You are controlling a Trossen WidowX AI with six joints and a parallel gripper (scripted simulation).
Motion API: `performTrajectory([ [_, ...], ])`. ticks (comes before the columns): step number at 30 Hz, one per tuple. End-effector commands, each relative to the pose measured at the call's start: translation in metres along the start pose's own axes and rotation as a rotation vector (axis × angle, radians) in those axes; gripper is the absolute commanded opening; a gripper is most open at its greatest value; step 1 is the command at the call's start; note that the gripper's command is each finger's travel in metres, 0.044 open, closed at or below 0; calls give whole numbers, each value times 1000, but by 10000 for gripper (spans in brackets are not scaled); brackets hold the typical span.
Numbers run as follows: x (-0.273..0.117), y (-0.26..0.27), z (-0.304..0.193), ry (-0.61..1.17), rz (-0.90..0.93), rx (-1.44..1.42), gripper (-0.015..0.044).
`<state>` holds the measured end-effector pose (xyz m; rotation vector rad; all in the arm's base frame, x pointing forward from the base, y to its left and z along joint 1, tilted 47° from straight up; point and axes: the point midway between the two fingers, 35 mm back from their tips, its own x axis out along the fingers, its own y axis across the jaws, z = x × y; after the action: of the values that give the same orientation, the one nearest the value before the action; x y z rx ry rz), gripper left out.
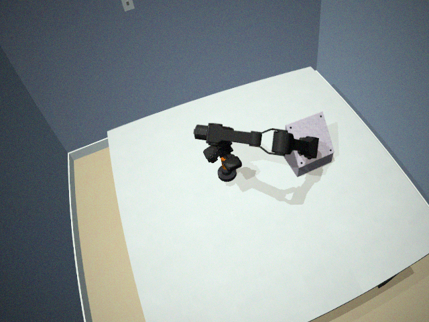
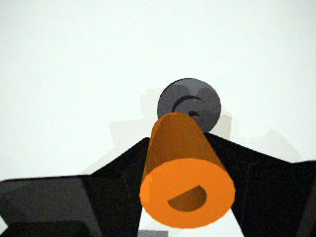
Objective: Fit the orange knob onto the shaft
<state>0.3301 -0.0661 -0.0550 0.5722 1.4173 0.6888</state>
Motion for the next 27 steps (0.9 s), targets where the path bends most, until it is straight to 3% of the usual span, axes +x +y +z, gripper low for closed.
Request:
performTrajectory([
  [1, 2, -15, -2, -7, -8, -8, 0],
  [16, 30, -22, -3, -7, -6, -8, 0],
  [27, 28, -23, -1, -7, -6, -16, 0],
])
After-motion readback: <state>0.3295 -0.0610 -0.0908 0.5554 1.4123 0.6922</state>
